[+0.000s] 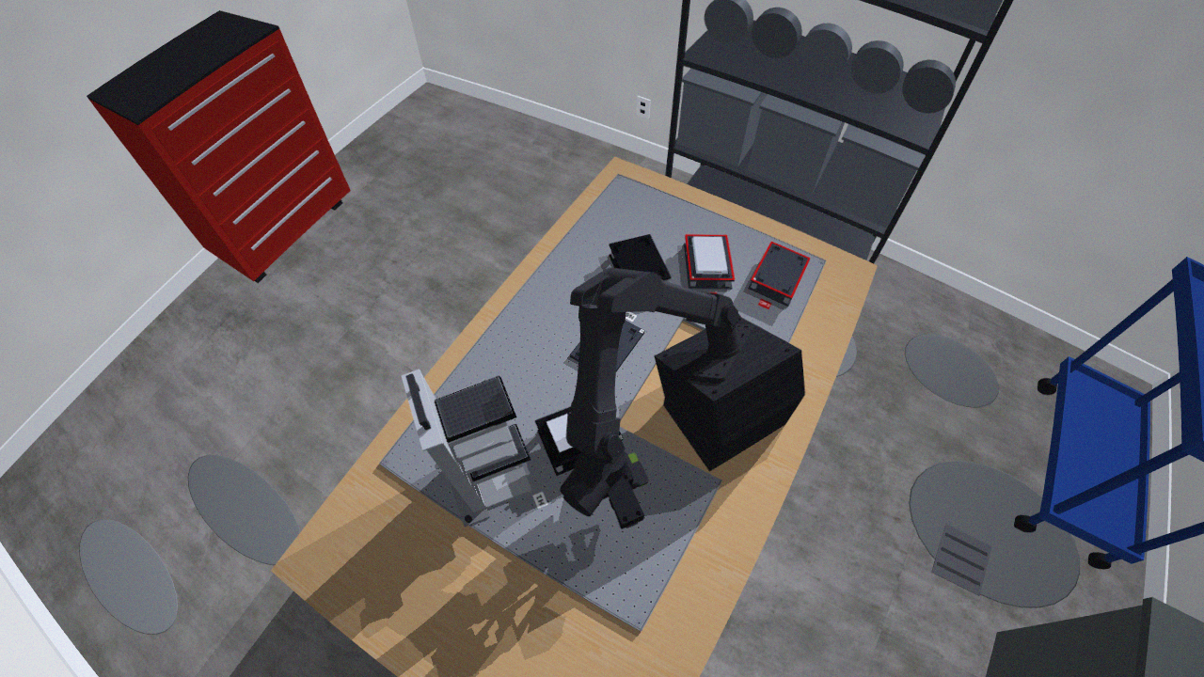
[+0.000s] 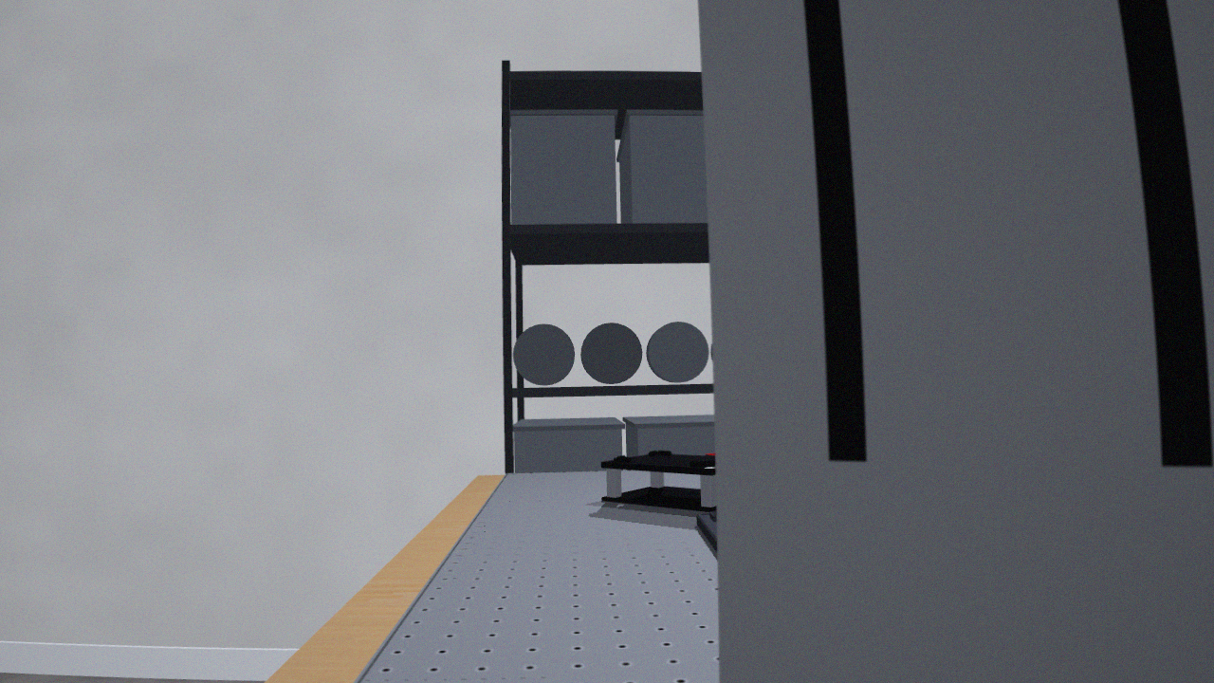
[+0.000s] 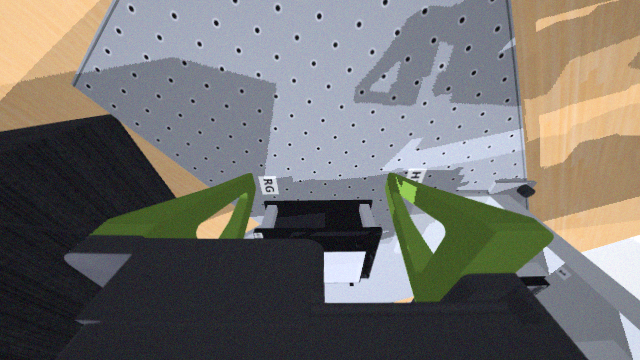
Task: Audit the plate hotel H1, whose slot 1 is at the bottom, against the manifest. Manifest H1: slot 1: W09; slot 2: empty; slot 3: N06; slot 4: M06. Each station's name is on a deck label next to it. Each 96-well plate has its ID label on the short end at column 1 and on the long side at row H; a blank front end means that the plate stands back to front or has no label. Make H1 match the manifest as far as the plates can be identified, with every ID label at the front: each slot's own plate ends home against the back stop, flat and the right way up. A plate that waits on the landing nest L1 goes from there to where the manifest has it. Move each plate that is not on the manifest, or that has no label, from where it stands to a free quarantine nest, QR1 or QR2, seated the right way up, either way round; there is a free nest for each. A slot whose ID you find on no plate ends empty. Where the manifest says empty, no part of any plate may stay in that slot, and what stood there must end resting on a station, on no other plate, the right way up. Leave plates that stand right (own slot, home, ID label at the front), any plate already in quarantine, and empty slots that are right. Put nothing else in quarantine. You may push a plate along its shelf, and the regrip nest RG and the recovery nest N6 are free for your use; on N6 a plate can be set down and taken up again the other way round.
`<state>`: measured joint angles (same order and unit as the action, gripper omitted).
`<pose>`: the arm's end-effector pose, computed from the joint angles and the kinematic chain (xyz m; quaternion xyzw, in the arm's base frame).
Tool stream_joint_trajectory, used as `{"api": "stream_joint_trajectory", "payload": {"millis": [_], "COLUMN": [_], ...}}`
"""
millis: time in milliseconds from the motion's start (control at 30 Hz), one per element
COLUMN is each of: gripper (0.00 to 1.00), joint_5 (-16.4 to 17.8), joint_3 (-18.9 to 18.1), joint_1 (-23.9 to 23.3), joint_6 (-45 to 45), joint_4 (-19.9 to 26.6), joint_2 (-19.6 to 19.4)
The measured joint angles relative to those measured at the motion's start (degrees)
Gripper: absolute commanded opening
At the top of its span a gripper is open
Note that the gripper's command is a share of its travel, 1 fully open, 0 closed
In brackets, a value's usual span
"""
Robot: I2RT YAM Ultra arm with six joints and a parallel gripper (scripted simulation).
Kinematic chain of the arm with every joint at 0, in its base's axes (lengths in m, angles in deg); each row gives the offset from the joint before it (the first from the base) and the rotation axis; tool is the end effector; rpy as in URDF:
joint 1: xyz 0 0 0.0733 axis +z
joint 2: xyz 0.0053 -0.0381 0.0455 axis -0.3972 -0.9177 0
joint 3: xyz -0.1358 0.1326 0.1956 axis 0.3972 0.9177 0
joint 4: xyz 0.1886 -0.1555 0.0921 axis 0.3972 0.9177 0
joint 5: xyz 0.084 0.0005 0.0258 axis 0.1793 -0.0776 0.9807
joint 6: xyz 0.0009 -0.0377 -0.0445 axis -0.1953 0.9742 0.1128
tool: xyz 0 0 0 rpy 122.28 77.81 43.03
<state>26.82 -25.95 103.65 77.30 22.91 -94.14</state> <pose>0.0824 0.3688 -0.0072 0.9099 -0.3219 0.2556 0.0557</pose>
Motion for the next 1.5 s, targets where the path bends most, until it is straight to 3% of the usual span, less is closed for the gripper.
{"api": "stream_joint_trajectory", "payload": {"millis": [700,1500], "gripper": [1.00,1.00], "joint_5": [0.00,0.22], "joint_3": [0.00,-2.45], "joint_1": [0.00,2.45], "joint_6": [-0.15,-2.64], "joint_4": [0.26,6.91], "joint_2": [0.00,3.06]}}
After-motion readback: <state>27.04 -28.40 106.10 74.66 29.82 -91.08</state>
